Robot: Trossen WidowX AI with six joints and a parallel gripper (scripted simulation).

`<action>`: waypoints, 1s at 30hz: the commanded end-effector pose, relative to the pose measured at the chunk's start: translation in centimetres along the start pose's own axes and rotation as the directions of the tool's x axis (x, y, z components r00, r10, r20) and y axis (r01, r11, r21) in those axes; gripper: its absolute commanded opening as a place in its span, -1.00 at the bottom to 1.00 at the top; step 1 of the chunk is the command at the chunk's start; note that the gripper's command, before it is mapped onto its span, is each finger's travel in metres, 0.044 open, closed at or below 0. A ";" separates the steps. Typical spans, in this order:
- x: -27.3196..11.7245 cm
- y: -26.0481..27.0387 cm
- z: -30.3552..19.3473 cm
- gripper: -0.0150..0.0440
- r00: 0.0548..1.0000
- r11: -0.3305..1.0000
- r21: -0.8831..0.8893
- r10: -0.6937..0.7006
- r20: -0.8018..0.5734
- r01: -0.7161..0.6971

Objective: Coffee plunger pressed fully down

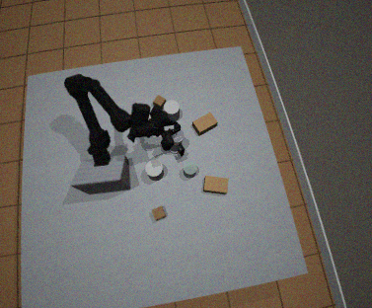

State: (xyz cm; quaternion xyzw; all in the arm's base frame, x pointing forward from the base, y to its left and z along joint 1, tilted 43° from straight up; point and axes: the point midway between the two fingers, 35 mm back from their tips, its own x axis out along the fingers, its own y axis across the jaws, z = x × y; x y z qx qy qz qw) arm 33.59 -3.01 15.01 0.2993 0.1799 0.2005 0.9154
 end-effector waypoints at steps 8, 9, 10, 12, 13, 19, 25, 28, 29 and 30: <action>1.5 -0.1 -3.3 -0.08 0.999 0.999 0.038 0.005 -0.044 -0.003; 1.6 -0.1 -3.5 -0.08 0.999 0.999 0.038 0.005 -0.043 -0.004; 1.6 -0.1 -3.6 -0.08 0.999 0.999 0.038 0.005 -0.043 -0.004; 1.8 -0.1 -3.8 -0.08 0.999 0.999 0.038 0.006 -0.042 -0.004; 1.9 -0.1 -4.0 -0.08 0.999 0.999 0.039 0.006 -0.042 -0.005; 2.5 0.1 -4.7 -0.08 0.999 0.999 0.040 0.008 -0.039 -0.007; 3.3 0.2 -5.0 -0.08 0.999 0.999 0.042 0.010 -0.036 -0.009; 3.6 0.2 -4.9 -0.08 0.999 0.999 0.042 0.011 -0.035 -0.010; 3.6 0.1 -4.9 -0.08 0.999 0.999 0.041 0.011 -0.035 -0.010; 3.6 0.1 -4.9 -0.08 0.999 0.999 0.041 0.011 -0.035 -0.010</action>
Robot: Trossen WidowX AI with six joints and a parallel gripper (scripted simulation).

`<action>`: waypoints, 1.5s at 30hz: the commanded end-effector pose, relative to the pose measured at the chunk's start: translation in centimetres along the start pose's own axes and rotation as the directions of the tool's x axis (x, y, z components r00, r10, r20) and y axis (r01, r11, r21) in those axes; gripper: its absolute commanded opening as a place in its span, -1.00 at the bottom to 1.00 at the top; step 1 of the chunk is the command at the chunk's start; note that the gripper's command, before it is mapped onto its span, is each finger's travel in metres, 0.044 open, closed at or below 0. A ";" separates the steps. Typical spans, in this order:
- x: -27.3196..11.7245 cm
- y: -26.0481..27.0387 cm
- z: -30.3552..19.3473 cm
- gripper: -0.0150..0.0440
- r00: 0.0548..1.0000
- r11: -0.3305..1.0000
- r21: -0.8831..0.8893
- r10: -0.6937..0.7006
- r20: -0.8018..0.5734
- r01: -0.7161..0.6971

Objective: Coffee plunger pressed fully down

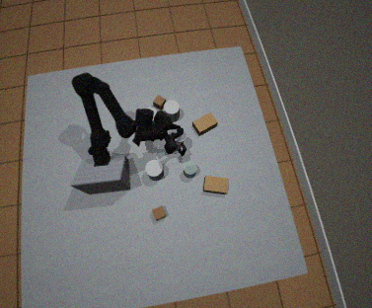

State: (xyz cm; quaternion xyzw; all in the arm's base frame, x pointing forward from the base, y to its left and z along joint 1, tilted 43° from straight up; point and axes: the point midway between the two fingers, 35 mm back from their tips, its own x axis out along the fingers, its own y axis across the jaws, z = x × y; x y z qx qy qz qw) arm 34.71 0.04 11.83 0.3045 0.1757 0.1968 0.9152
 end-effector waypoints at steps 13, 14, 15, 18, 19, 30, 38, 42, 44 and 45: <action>0.8 -0.1 -1.3 -0.08 0.999 0.999 0.032 0.013 -0.047 -0.012; 0.9 -0.1 -1.2 -0.08 0.999 0.999 0.032 0.013 -0.047 -0.012; 0.9 -0.1 -1.2 -0.08 0.999 0.999 0.032 0.013 -0.047 -0.012; 0.9 -0.1 -1.2 -0.08 0.999 0.999 0.032 0.013 -0.047 -0.012; 0.9 -0.1 -1.2 -0.08 0.999 0.999 0.032 0.013 -0.047 -0.012; 1.1 -0.2 -1.1 -0.08 0.999 0.999 0.032 0.013 -0.047 -0.012; 1.2 -0.2 -1.0 -0.08 0.999 0.999 0.032 0.013 -0.047 -0.012; 1.2 -0.3 -1.0 -0.08 0.999 0.999 0.032 0.013 -0.047 -0.012; 1.2 -0.3 -1.0 -0.08 0.999 0.999 0.032 0.013 -0.047 -0.012; 1.2 -0.3 -0.9 -0.08 0.999 0.999 0.032 0.013 -0.047 -0.012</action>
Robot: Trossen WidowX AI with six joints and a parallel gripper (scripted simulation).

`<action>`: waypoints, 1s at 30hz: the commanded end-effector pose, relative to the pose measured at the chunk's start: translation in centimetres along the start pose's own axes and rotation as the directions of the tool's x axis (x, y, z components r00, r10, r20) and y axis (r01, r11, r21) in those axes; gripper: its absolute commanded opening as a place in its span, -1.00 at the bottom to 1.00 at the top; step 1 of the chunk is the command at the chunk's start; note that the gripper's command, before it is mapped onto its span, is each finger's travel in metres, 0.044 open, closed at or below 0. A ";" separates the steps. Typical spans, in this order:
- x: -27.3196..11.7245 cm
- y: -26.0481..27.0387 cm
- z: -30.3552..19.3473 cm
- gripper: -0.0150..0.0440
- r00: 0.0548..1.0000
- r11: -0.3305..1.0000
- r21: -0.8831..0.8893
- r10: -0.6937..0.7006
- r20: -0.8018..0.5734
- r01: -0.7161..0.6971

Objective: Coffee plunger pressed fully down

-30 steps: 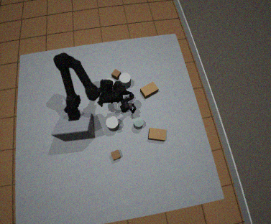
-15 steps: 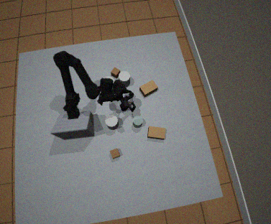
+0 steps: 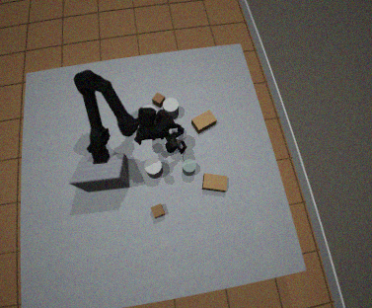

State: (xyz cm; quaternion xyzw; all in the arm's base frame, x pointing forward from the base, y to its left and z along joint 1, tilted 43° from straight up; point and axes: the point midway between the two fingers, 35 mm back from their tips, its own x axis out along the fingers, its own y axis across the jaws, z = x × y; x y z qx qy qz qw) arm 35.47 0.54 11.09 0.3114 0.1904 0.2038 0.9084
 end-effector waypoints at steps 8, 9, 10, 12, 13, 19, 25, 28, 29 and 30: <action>0.1 0.0 0.0 -0.08 1.000 1.000 0.001 0.001 -0.001 -0.001; 0.1 0.0 0.0 -0.08 1.000 1.000 0.001 0.001 -0.001 -0.001; 0.1 0.0 0.0 -0.08 1.000 1.000 0.001 0.001 -0.001 -0.001; 0.1 0.0 0.0 -0.08 1.000 1.000 0.001 0.001 -0.001 -0.001; 0.1 0.0 0.0 -0.08 1.000 1.000 0.001 0.001 -0.001 -0.001; 0.1 0.0 0.0 0.27 1.000 1.000 0.001 0.001 -0.001 -0.001; 0.1 0.0 0.0 0.81 1.000 1.000 0.001 0.001 -0.001 -0.001; 0.1 0.0 0.0 1.00 1.000 1.000 0.001 0.001 -0.001 -0.001; 0.1 0.0 0.0 1.00 1.000 1.000 0.001 0.001 -0.001 -0.001; 0.1 0.0 0.0 1.00 1.000 1.000 0.001 0.001 -0.001 -0.001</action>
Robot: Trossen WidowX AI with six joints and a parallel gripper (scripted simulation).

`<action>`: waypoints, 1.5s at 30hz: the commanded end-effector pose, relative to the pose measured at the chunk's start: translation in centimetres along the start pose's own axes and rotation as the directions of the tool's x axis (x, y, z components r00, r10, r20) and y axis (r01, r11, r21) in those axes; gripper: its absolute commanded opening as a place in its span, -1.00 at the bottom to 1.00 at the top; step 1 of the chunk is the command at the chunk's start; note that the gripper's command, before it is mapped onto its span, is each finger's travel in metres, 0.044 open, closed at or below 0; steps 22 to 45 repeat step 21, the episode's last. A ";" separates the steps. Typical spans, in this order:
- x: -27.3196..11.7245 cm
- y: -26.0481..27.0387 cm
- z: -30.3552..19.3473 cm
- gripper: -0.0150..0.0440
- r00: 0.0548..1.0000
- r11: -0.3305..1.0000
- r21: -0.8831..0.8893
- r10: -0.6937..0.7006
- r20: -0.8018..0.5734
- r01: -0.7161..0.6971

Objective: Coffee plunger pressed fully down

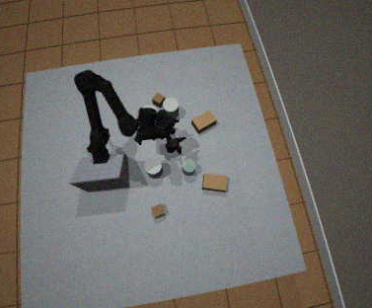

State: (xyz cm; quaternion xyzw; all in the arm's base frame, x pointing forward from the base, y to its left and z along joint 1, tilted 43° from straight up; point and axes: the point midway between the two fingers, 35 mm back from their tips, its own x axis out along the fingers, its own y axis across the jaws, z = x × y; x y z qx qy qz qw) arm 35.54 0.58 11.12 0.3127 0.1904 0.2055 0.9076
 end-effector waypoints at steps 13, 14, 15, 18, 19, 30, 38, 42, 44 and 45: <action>-7.0 0.9 4.8 1.00 1.000 1.000 0.008 -0.002 -0.019 0.002; -7.0 0.9 4.8 1.00 1.000 1.000 0.008 -0.002 -0.019 0.002; -7.0 0.9 4.8 1.00 1.000 1.000 0.008 -0.002 -0.019 0.002; -7.0 0.9 4.8 1.00 1.000 1.000 0.008 -0.002 -0.019 0.002; -7.0 0.9 4.8 1.00 1.000 1.000 0.008 -0.002 -0.019 0.002; -7.0 0.9 4.8 1.00 1.000 1.000 0.008 -0.002 -0.019 0.002; -7.0 0.9 4.8 1.00 1.000 1.000 0.008 -0.002 -0.019 0.002; -7.0 0.9 4.8 1.00 1.000 1.000 0.008 -0.002 -0.019 0.002; -7.0 0.9 4.8 1.00 1.000 1.000 0.008 -0.002 -0.019 0.002; -7.0 0.9 4.8 1.00 1.000 1.000 0.008 -0.002 -0.019 0.002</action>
